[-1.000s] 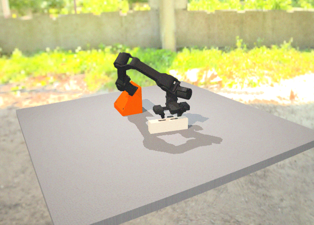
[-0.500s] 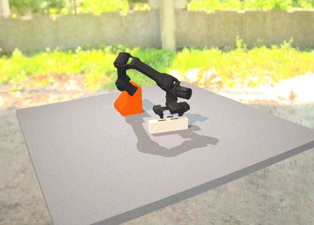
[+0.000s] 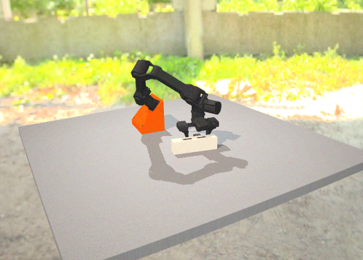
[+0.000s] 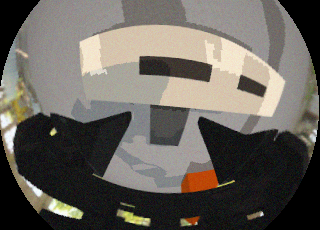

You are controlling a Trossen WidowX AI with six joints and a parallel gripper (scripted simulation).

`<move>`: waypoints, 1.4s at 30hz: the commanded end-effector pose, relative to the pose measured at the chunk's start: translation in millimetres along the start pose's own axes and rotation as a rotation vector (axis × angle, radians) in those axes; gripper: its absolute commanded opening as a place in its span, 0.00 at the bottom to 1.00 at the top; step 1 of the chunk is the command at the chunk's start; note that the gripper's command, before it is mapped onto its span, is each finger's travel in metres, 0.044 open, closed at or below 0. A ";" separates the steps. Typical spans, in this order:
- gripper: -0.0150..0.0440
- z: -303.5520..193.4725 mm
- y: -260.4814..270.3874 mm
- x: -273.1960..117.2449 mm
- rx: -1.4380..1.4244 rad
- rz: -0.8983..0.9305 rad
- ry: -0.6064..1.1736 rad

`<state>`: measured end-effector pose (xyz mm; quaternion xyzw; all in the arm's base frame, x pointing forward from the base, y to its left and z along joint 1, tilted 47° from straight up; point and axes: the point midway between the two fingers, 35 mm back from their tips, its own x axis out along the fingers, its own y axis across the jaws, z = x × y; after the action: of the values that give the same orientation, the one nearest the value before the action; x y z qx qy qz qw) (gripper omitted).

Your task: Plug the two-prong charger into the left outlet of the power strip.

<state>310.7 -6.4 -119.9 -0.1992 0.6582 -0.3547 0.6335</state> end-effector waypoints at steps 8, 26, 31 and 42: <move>1.00 -3.1 -0.9 -0.9 0.011 0.000 -0.011; 1.00 -25.9 1.6 1.1 0.011 0.001 -0.012; 1.00 -32.4 2.0 1.8 0.011 0.001 -0.012; 1.00 -46.9 2.1 3.4 0.011 0.001 -0.012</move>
<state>269.0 0.8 -127.0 -0.2012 0.6539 -0.3569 0.6360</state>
